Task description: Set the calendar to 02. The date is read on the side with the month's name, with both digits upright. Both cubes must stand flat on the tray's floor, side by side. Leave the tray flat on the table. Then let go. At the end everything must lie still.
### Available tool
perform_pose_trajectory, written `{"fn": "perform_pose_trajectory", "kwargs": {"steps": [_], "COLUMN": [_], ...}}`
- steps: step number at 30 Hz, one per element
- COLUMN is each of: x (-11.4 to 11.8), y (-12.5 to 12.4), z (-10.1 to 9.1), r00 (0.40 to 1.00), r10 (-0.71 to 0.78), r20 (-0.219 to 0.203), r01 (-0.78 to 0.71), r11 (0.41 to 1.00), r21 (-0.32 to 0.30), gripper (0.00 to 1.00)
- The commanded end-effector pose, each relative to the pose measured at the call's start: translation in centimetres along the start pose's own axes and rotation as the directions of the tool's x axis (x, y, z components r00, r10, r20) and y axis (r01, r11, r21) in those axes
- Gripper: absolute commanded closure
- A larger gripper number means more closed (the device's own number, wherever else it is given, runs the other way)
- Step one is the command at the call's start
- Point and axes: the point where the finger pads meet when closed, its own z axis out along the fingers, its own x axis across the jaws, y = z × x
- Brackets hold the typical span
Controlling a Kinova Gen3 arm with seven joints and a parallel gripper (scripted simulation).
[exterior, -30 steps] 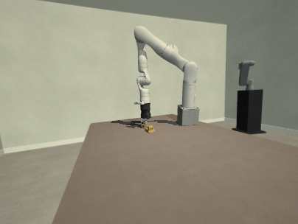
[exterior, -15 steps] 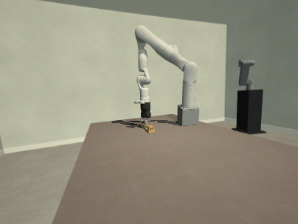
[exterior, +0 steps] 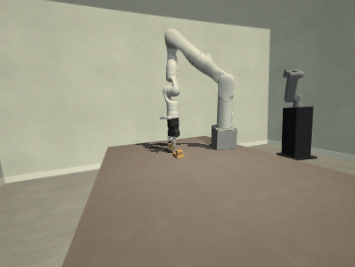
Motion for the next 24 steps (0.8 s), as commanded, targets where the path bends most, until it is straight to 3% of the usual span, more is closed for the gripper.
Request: {"fn": "perform_pose_trajectory", "kwargs": {"steps": [1,16,24], "x": [0.8,0.8,0.8], "y": [0.6,0.6,0.6], "z": [-1.5,-5.6,-6.5], "r00": [1.000,1.000,1.000], "r10": [0.015,0.016,0.016], "r20": [-0.002,-0.002,-0.002], "r01": [-0.015,-0.016,-0.016], "r11": [1.000,1.000,1.000], "r21": [-0.005,-0.005,-0.005], "gripper": [0.40,0.40,0.40]}}
